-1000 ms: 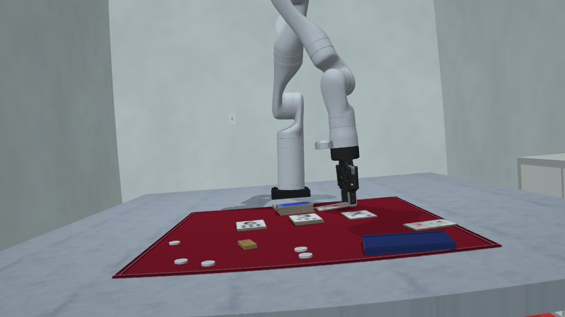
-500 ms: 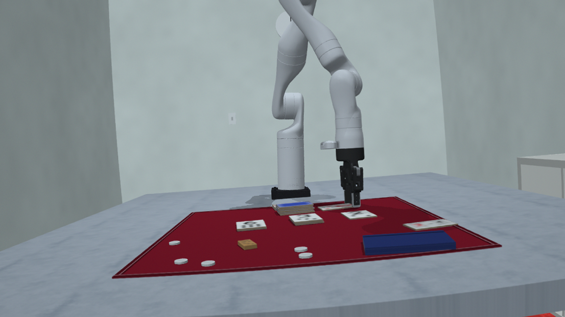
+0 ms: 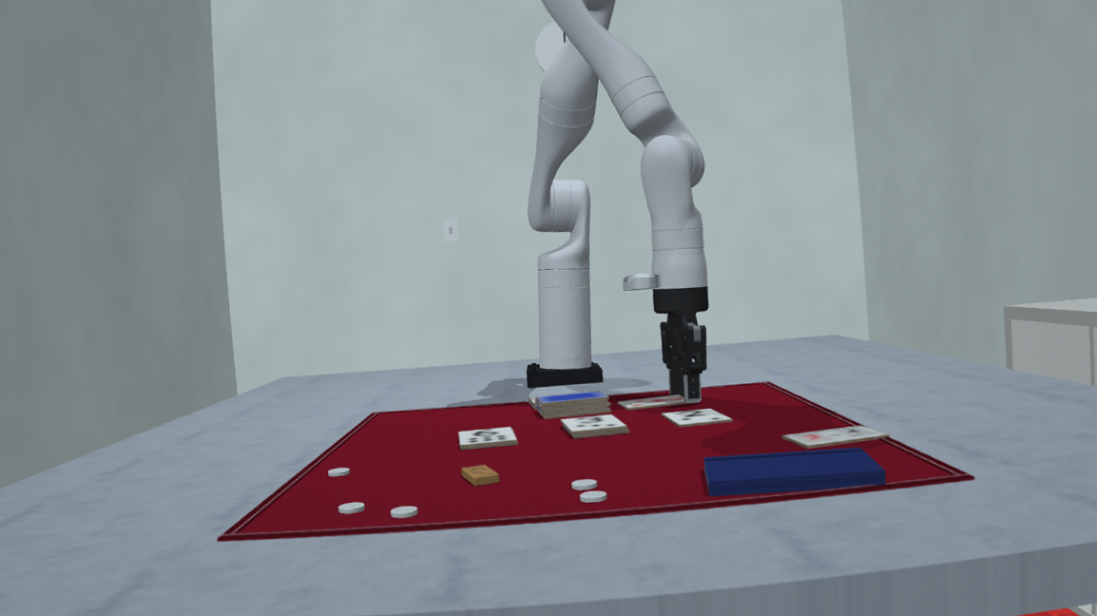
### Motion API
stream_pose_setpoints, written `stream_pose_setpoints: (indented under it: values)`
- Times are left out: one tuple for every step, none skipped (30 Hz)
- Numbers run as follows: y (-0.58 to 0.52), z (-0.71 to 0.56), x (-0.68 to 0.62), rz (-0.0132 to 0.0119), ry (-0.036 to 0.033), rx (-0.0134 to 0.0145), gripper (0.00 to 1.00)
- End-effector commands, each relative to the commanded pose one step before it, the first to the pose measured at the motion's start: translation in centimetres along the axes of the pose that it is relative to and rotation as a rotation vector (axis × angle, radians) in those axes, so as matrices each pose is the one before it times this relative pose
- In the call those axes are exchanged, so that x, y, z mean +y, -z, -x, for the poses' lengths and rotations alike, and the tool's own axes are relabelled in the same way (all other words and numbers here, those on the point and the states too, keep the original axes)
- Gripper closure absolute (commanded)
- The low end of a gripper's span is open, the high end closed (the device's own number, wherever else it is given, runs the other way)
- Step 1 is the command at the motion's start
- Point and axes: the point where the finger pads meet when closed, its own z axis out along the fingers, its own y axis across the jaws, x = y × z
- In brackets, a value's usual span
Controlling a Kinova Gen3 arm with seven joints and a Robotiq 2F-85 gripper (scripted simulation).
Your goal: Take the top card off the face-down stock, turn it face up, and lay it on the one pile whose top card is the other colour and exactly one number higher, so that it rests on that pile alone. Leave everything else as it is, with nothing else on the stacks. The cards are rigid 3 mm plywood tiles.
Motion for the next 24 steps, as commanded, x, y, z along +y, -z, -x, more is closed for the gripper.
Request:
stream_pose_setpoints:
  values:
    - [0.051,0.014,-0.048,-0.00150,0.00005,-0.00026,0.29]
    - [0.000,0.000,0.000,0.00000,0.00000,0.00000,0.29]
    - [0.000,0.000,0.000,0.00000,0.00000,0.00000,0.15]
    - [0.000,0.000,0.000,0.00000,0.00000,0.00000,0.15]
    - [0.000,0.000,0.000,0.00000,0.00000,0.00000,0.15]
    - [0.000,0.000,0.000,0.00000,0.00000,0.00000,0.15]
    - [0.000,0.000,0.000,0.00000,0.00000,0.00000,0.15]
    - [0.000,0.000,0.000,0.00000,0.00000,0.00000,0.15]
    - [0.000,0.000,0.000,0.00000,0.00000,0.00000,0.15]
    - [0.000,0.000,0.000,0.00000,0.00000,0.00000,0.15]
    - [0.000,0.000,0.000,0.00000,0.00000,0.00000,0.15]
    - [0.000,0.000,0.000,0.00000,0.00000,0.00000,0.15]
    - [0.000,0.000,0.000,0.00000,0.00000,0.00000,0.15]
    - [0.000,0.000,0.000,0.00000,0.00000,0.00000,0.15]
    - [0.000,0.000,0.000,0.00000,0.00000,0.00000,0.15]
    - [0.000,0.000,0.000,0.00000,0.00000,0.00000,0.15]
    - [0.000,0.000,0.000,0.00000,0.00000,0.00000,0.15]
    - [0.000,0.000,0.000,0.00000,0.00000,0.00000,0.15]
    - [0.000,0.000,0.000,0.00000,0.00000,0.00000,0.15]
    - [0.000,0.000,0.000,0.00000,0.00000,0.00000,0.15]
    - [0.000,0.000,0.000,0.00000,0.00000,0.00000,0.15]
    - [0.000,0.000,0.000,0.00000,0.00000,0.00000,0.15]
    - [0.000,0.000,0.000,0.00000,0.00000,0.00000,0.15]
    - [0.000,0.000,0.000,0.00000,0.00000,0.00000,0.15]
